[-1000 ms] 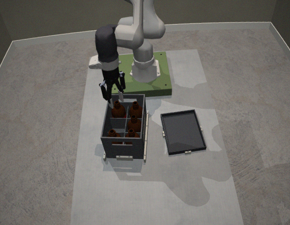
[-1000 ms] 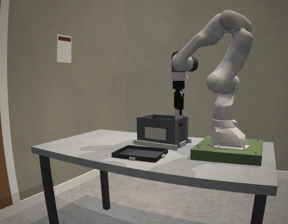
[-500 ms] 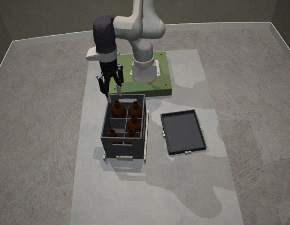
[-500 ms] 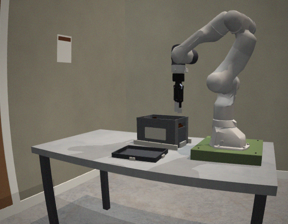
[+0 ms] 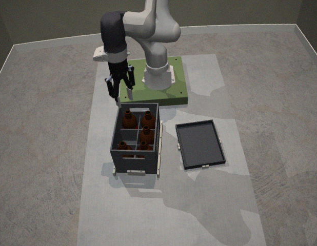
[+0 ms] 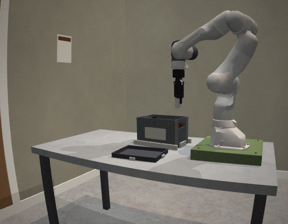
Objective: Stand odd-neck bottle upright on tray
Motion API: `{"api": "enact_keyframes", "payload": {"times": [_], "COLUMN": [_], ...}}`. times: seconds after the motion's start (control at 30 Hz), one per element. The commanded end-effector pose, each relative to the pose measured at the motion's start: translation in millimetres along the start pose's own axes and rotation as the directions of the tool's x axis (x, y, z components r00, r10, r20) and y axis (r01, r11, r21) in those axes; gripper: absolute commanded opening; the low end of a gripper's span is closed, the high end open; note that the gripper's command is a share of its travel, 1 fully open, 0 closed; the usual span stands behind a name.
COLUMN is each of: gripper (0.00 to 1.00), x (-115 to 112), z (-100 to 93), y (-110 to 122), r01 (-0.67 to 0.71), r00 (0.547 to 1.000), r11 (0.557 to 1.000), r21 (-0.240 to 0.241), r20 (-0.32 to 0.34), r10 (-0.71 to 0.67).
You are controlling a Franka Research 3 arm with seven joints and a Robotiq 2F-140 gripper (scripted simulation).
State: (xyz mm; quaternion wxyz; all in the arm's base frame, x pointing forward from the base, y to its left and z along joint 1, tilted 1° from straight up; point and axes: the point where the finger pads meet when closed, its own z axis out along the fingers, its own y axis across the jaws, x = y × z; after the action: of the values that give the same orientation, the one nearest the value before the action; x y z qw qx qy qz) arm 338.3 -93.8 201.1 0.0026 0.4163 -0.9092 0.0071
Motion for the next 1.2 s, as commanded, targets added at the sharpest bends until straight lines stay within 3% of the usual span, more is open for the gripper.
{"api": "enact_keyframes", "payload": {"times": [0.0,0.1,0.13,1.17], "gripper": [0.44,0.44,0.10,0.10], "x": [0.4,0.4,0.4,0.4], "z": [-1.0,-1.0,-1.0,-1.0], "y": [4.2,4.2,4.2,4.2], "r01": [0.004,0.004,0.004,0.004], "r00": [1.000,1.000,1.000,1.000], "r11": [1.000,1.000,1.000,1.000], "r21": [-0.012,-0.012,-0.012,-0.012], "r20": [-0.005,-0.005,-0.005,-0.005], "r10": [-0.004,-0.004,-0.004,-0.004]}}
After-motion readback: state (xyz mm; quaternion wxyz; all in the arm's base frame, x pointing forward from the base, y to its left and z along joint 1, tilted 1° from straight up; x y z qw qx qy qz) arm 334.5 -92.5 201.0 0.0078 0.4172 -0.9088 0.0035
